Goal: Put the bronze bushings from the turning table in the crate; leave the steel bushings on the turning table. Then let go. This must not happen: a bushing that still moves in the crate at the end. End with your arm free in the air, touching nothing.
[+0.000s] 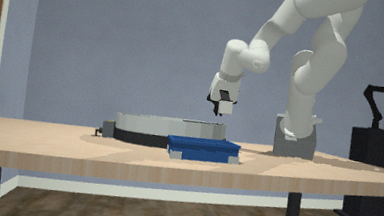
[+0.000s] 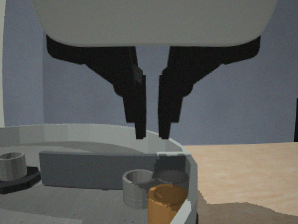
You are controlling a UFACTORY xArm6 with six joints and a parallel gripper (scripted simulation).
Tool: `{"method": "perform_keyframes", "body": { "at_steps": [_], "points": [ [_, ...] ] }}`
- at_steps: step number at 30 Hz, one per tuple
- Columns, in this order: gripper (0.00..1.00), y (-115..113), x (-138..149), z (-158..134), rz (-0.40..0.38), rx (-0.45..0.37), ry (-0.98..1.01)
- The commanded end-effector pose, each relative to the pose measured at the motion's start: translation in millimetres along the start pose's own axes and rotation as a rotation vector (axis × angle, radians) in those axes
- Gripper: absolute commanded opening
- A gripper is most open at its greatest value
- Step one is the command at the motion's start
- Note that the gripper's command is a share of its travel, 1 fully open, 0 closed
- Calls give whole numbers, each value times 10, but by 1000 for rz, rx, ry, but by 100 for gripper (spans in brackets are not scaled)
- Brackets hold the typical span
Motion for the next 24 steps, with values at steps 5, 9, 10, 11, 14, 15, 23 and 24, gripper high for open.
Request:
{"method": "perform_keyframes", "body": {
  "at_steps": [5, 9, 10, 11, 14, 15, 23, 24],
  "points": [
    [10, 34, 3, 30, -2, 0, 0],
    [10, 164, -15, 138, -2, 0, 1],
    [10, 164, -15, 138, -2, 0, 1],
    [10, 164, -15, 138, -2, 0, 1],
    [10, 177, -17, 149, -2, 0, 0],
    [10, 177, -17, 149, -2, 0, 0],
    [10, 178, -17, 149, -2, 0, 0],
    [10, 179, -17, 150, -2, 0, 0]
  ]
}}
Point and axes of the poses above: the point where the finger pads meet when closed, its own y axis out along the fingers, its own x axis across the jaws, z = x × y, the point moved 9 cm from there along -y, back along the fingers, and after that the axes turned 10 degrees about y, right-handed, at the moved point
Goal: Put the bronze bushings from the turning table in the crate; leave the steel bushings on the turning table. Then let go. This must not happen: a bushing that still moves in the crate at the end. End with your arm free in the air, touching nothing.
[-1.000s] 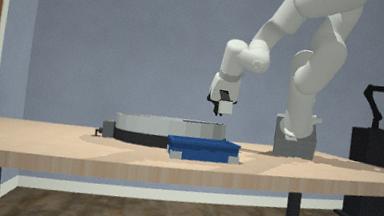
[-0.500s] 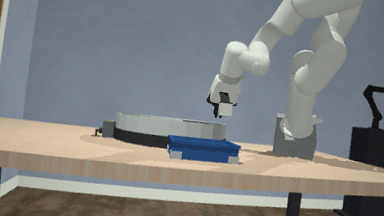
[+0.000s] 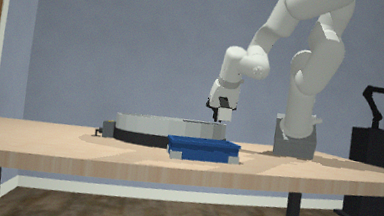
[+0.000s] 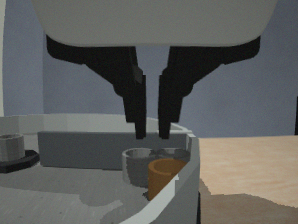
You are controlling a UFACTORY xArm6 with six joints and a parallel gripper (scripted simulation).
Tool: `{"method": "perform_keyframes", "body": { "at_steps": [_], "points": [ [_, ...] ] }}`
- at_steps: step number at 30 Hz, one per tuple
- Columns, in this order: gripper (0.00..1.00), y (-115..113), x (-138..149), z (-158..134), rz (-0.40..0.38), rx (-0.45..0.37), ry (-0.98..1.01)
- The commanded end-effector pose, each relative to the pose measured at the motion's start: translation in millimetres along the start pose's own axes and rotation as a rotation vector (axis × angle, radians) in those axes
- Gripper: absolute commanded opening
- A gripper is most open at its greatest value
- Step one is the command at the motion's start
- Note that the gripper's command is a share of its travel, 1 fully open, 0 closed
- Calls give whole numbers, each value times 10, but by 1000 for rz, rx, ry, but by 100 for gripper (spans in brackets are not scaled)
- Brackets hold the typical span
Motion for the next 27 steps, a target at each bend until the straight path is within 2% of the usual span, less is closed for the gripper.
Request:
{"method": "perform_keyframes", "body": {
  "at_steps": [1, 14, 27],
  "points": [
    [10, 2, 7, 3, -2, 0, 1],
    [10, 121, -11, 99, -2, -1, 1],
    [10, 130, -12, 107, -2, 0, 1]
  ]
}}
Point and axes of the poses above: the point where the finger pads meet when closed, its own y axis out along the fingers, its own x axis across the jaws, z = x × y, the point moved 9 cm from there along -y, back along the fingers, and after that the axes turned 10 degrees about y, right-handed, at the moved point
